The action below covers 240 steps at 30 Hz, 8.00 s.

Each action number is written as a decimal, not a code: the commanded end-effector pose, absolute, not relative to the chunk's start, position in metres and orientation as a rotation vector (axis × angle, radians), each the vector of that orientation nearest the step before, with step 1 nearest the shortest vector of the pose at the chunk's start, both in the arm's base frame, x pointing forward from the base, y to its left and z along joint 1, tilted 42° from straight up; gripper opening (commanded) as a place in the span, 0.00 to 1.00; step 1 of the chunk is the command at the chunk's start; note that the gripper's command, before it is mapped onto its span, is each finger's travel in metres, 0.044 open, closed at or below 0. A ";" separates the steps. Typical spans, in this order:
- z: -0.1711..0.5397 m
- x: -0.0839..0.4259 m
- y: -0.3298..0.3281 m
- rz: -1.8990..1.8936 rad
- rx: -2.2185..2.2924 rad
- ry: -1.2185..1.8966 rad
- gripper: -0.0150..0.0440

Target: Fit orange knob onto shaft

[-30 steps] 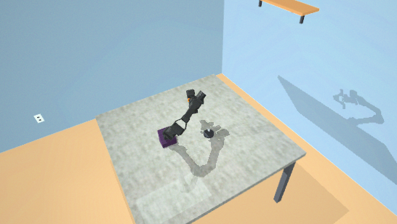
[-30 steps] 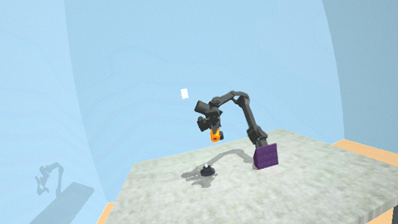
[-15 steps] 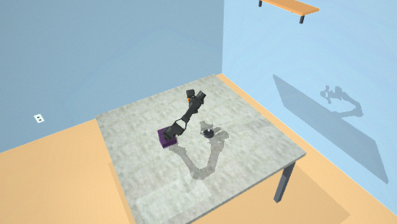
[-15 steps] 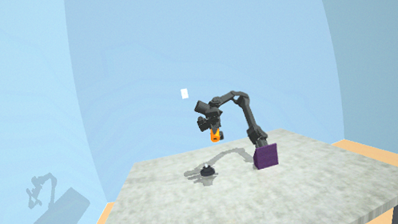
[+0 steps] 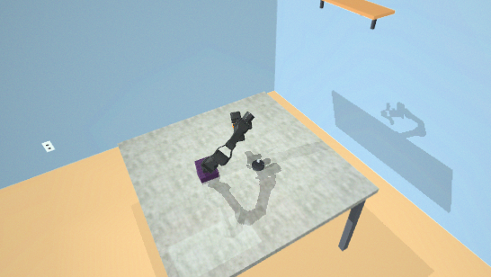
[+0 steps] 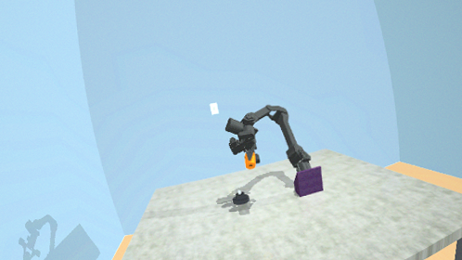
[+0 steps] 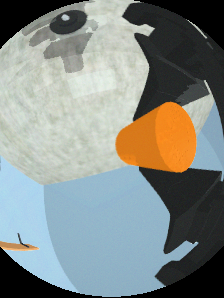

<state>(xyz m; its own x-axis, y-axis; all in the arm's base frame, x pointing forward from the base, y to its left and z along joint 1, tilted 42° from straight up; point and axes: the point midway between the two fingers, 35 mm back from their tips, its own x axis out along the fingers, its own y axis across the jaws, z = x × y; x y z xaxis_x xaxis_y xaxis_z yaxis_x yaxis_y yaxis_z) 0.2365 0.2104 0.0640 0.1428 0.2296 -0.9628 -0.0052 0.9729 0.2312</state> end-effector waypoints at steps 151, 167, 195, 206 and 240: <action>-0.101 0.265 0.119 -0.615 -0.488 1.371 1.00; -0.116 0.265 0.104 -0.616 -0.489 1.370 0.96; -0.096 0.268 0.128 -0.612 -0.486 1.372 0.25; -0.072 0.268 0.153 -0.610 -0.485 1.373 0.25; -0.004 0.278 0.187 -0.603 -0.481 1.377 0.25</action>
<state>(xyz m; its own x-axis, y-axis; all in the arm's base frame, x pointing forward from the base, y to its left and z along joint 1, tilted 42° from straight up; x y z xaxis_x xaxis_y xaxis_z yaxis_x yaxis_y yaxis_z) 0.2715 0.1948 -0.0087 0.0844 -0.6509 -0.7545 0.1101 0.7586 -0.6422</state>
